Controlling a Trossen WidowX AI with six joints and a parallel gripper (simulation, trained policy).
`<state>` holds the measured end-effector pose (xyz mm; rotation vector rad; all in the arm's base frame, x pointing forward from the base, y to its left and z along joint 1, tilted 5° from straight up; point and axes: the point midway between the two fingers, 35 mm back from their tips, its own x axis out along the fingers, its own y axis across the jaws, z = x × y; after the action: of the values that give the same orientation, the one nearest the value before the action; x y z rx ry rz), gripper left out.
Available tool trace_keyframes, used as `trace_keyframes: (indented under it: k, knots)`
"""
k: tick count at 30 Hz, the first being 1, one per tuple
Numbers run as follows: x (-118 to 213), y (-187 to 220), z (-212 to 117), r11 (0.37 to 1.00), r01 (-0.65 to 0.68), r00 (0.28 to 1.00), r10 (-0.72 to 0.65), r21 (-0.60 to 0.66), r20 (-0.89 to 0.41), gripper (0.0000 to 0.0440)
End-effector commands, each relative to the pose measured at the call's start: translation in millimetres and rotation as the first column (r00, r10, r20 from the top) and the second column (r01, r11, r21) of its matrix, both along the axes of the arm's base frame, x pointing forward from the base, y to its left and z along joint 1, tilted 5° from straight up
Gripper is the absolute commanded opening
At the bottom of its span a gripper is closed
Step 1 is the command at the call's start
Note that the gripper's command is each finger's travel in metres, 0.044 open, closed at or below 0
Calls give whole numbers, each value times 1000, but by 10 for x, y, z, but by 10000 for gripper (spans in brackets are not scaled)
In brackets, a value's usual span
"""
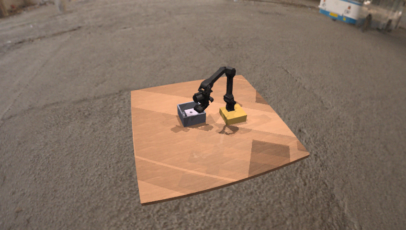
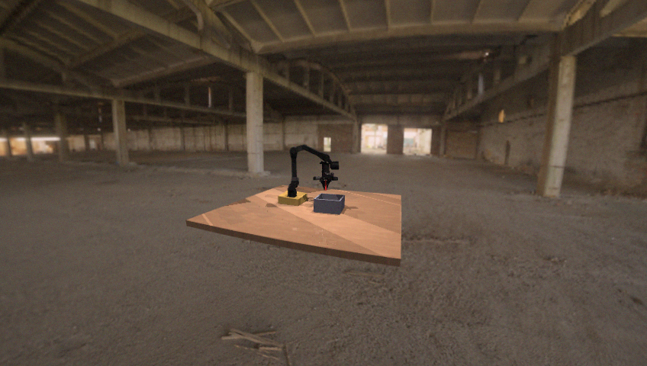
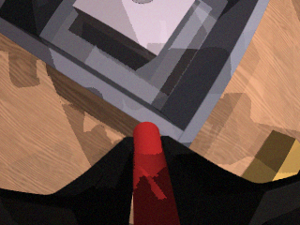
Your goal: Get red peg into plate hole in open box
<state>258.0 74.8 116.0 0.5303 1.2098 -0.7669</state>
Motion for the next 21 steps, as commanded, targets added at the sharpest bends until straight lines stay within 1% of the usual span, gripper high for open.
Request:
trace_keyframes:
  k: [1, 11, 21]
  knots:
    - [132, -141, 71, 999, 35, 999, -35, -7, 28, 0]
    - [453, -537, 34, 996, 85, 995, -84, -18, 60, 0]
    - [679, -844, -152, 999, 54, 998, -54, -2, 42, 0]
